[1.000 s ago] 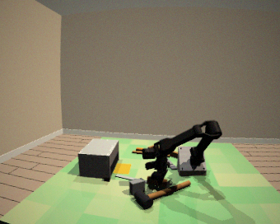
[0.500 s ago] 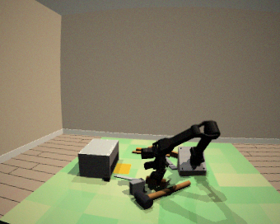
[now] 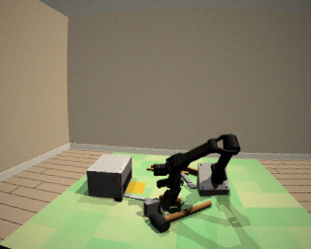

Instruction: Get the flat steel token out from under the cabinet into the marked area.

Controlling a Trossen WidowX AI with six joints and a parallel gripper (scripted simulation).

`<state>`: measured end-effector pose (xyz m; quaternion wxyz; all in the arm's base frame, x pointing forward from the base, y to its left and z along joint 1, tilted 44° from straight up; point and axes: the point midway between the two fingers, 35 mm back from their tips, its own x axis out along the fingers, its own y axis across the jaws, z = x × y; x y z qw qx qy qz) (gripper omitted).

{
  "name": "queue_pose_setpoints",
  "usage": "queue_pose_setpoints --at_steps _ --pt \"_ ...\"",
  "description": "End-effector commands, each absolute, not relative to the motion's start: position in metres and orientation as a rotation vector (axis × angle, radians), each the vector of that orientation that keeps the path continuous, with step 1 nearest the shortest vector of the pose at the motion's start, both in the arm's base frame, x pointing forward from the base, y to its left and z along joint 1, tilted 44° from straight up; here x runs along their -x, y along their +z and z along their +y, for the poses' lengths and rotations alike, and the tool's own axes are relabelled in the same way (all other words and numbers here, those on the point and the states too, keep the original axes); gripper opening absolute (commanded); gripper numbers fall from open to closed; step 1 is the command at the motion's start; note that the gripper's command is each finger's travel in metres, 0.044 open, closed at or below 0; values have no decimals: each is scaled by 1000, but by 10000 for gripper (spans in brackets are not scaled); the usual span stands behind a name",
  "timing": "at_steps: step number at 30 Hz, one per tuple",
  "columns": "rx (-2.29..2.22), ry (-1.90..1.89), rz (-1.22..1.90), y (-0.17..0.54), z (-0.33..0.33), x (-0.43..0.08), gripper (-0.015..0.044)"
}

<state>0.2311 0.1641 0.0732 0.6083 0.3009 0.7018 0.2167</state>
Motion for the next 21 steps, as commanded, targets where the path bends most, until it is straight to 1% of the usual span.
queue_pose_setpoints --at_steps 1,21 --pt "-689 514 1616 74 165 -237 0" --pt "-684 519 1613 70 163 -260 0"
